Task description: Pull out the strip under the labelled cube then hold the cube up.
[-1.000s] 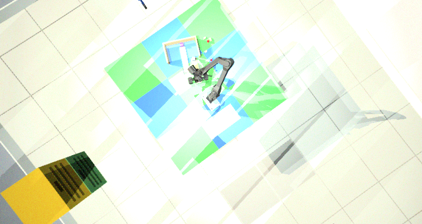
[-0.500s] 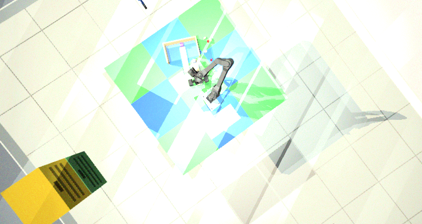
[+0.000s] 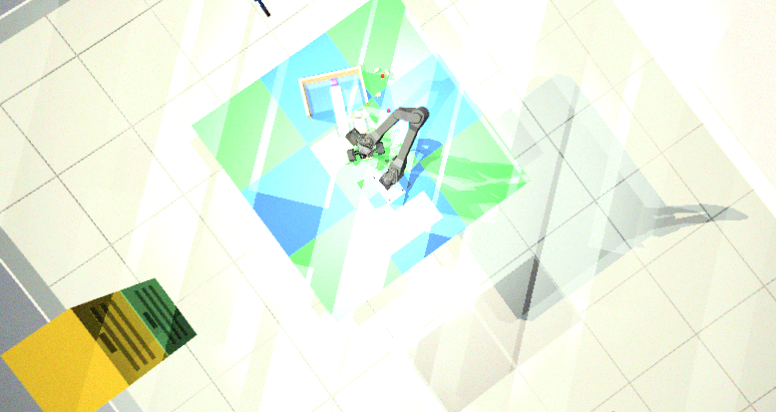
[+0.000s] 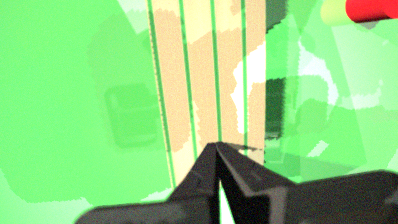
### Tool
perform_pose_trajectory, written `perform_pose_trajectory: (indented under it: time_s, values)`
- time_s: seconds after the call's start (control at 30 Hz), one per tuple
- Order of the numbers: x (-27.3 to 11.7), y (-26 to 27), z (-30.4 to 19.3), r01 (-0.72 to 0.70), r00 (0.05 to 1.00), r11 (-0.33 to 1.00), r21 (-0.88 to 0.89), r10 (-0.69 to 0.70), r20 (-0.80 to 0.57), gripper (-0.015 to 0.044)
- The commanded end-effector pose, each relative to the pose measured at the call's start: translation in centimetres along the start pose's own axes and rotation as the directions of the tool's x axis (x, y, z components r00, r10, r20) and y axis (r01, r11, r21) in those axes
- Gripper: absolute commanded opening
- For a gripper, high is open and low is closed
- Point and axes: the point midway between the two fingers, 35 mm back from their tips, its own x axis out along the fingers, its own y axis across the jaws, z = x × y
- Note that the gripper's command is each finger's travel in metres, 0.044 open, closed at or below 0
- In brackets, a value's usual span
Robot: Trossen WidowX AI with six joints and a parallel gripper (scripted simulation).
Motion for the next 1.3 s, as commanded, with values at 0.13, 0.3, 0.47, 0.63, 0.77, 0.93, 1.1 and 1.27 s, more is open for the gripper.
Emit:
perform_pose_trajectory:
  time_s: [0.13, 0.3, 0.47, 0.63, 0.77, 0.93, 1.1, 1.27]
  values:
    - [0.4, -0.3, -1.2, 0.005, 0.999, 1.000, -0.012, -0.005, -0.032, 0.0000]
    - [0.4, -0.3, -1.2, 0.005, 0.999, 1.000, -0.012, -0.005, -0.032, 0.0000]
    - [0.4, -0.3, -1.2, 0.005, 0.999, 1.000, -0.012, -0.005, -0.032, 0.0000]
    - [0.4, -0.3, -1.2, 0.005, 0.999, 1.000, -0.012, -0.005, -0.032, 0.0000]
    - [0.4, -0.3, -1.2, 0.005, 0.999, 1.000, -0.012, -0.005, -0.032, 0.0000]
    - [0.4, -0.3, -1.2, 0.005, 0.999, 1.000, -0.012, -0.005, -0.032, 0.0000]
    - [-0.1, 0.0, -0.3, 0.000, 1.000, 1.000, -0.003, 0.000, -0.004, 0.0000]
    - [-3.6, 0.2, 0.0, 0.000, 1.000, 1.000, -0.010, 0.000, -0.028, 0.0000]
